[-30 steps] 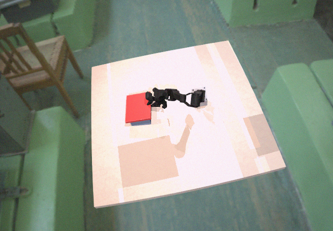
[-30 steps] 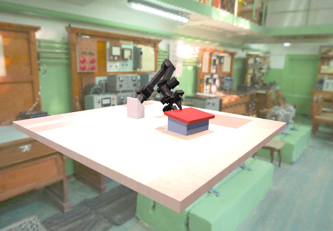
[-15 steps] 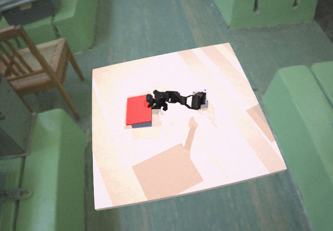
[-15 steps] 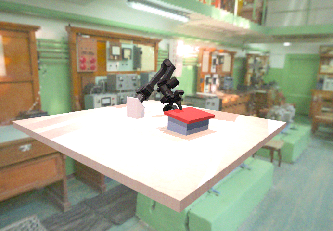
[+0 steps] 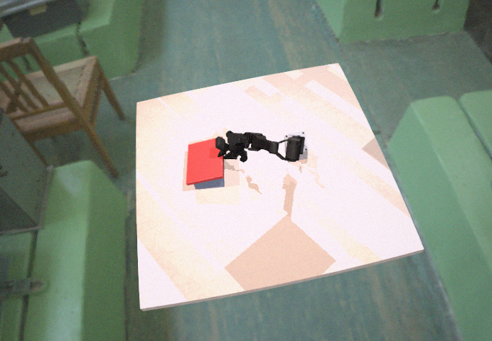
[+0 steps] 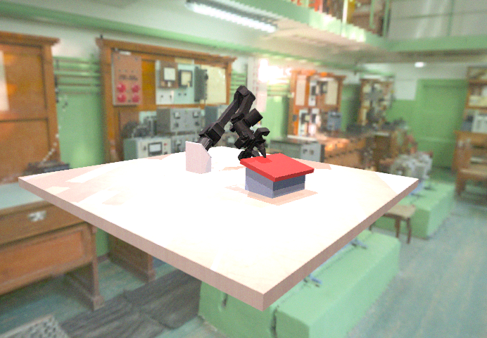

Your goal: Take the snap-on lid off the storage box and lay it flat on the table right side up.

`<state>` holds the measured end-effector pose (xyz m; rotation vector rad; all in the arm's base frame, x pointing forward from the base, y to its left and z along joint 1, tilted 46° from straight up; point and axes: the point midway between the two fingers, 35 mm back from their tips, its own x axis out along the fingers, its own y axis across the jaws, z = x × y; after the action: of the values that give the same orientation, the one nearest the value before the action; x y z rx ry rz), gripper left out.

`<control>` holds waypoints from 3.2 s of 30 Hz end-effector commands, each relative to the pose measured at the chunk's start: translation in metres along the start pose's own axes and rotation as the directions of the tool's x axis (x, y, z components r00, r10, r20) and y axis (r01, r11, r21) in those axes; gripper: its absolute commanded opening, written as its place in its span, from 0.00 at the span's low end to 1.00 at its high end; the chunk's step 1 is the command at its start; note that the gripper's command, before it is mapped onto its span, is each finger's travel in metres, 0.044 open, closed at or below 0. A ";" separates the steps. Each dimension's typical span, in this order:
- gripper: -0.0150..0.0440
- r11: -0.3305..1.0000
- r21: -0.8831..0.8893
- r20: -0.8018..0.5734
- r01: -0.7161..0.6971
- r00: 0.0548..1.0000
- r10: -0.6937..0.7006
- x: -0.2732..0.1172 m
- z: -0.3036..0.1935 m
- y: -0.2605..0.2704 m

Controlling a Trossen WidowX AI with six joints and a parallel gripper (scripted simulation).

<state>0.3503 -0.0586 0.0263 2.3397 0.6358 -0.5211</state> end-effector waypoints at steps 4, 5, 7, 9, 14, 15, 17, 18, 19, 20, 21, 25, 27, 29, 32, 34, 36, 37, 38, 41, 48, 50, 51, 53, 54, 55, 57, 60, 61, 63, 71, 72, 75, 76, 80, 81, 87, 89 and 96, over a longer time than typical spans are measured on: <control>0.25 1.000 -0.003 -0.002 -0.006 1.000 0.006 -0.006 0.000 0.012; 0.25 1.000 -0.003 -0.002 -0.006 1.000 0.006 -0.006 0.000 0.013; 0.25 1.000 -0.003 -0.002 -0.006 1.000 0.006 -0.007 0.000 0.015; 0.25 1.000 -0.003 -0.002 -0.006 1.000 0.006 -0.008 0.000 0.018; 0.25 1.000 -0.003 -0.002 -0.006 1.000 0.006 -0.011 0.000 0.024; 0.25 1.000 -0.003 -0.002 -0.006 1.000 0.006 -0.012 0.000 0.026; 0.25 1.000 -0.003 -0.002 -0.006 1.000 0.006 -0.012 0.000 0.028; 0.25 1.000 -0.003 -0.002 -0.006 1.000 0.006 -0.013 0.000 0.030; 0.25 1.000 -0.003 -0.002 -0.006 1.000 0.006 -0.013 0.000 0.031; 0.25 1.000 -0.003 -0.002 -0.006 1.000 0.006 -0.014 0.000 0.032; 0.25 1.000 -0.004 -0.002 -0.006 1.000 0.006 -0.014 0.000 0.034; 0.25 1.000 -0.004 -0.002 -0.006 1.000 0.006 -0.016 0.000 0.039; 0.25 1.000 -0.004 -0.002 -0.006 1.000 0.006 -0.016 0.000 0.042; 0.25 1.000 -0.004 -0.002 -0.006 1.000 0.006 -0.017 0.000 0.045; 0.25 1.000 -0.004 -0.002 -0.006 1.000 0.006 -0.018 0.000 0.050; 0.25 1.000 -0.004 -0.002 -0.006 1.000 0.006 -0.018 0.000 0.053; 0.25 1.000 -0.004 -0.002 -0.006 1.000 0.006 -0.018 0.000 0.056; 0.25 1.000 -0.004 -0.001 -0.006 1.000 0.006 -0.019 0.000 0.058; 0.25 1.000 -0.004 -0.001 -0.006 1.000 0.006 -0.019 0.000 0.059; 0.25 1.000 -0.004 -0.001 -0.006 1.000 0.006 -0.019 -0.001 0.064; 0.25 1.000 -0.005 -0.001 -0.006 1.000 0.006 -0.020 -0.001 0.076; 0.25 1.000 -0.005 -0.001 -0.007 1.000 0.007 -0.020 -0.001 0.079; 0.25 1.000 -0.005 -0.001 -0.007 1.000 0.007 -0.020 -0.001 0.081; 0.25 1.000 -0.005 -0.001 -0.007 1.000 0.007 -0.019 -0.001 0.084; 0.25 1.000 -0.005 -0.001 -0.007 1.000 0.007 -0.019 -0.001 0.086; 0.25 1.000 -0.005 -0.001 -0.007 1.000 0.007 -0.020 -0.001 0.088; 0.25 1.000 -0.005 -0.001 -0.007 1.000 0.007 -0.021 -0.001 0.090; 0.25 1.000 -0.005 -0.001 -0.007 1.000 0.007 -0.023 -0.001 0.093; 0.25 1.000 -0.005 -0.001 -0.007 1.000 0.007 -0.024 -0.001 0.094; 0.25 1.000 -0.005 -0.001 -0.007 1.000 0.007 -0.025 -0.001 0.096; 0.25 1.000 -0.006 -0.001 -0.007 1.000 0.007 -0.029 -0.001 0.107; 0.25 1.000 -0.006 -0.001 -0.007 1.000 0.007 -0.030 -0.001 0.108; 0.25 1.000 -0.006 -0.001 -0.007 1.000 0.007 -0.033 -0.001 0.111; 0.25 1.000 -0.006 -0.001 -0.007 1.000 0.007 -0.033 -0.001 0.112; 0.25 1.000 -0.006 -0.001 -0.007 1.000 0.007 -0.037 -0.001 0.116; 0.25 1.000 -0.006 -0.001 -0.007 1.000 0.007 -0.038 -0.001 0.117; 0.25 1.000 -0.006 0.000 -0.006 1.000 0.006 -0.043 -0.001 0.123; 0.25 1.000 -0.006 0.000 -0.006 1.000 0.006 -0.044 -0.001 0.125; 0.25 1.000 -0.006 0.000 -0.006 1.000 0.006 -0.050 -0.001 0.131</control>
<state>0.3833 -0.1543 0.1084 2.3424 0.6427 -0.5284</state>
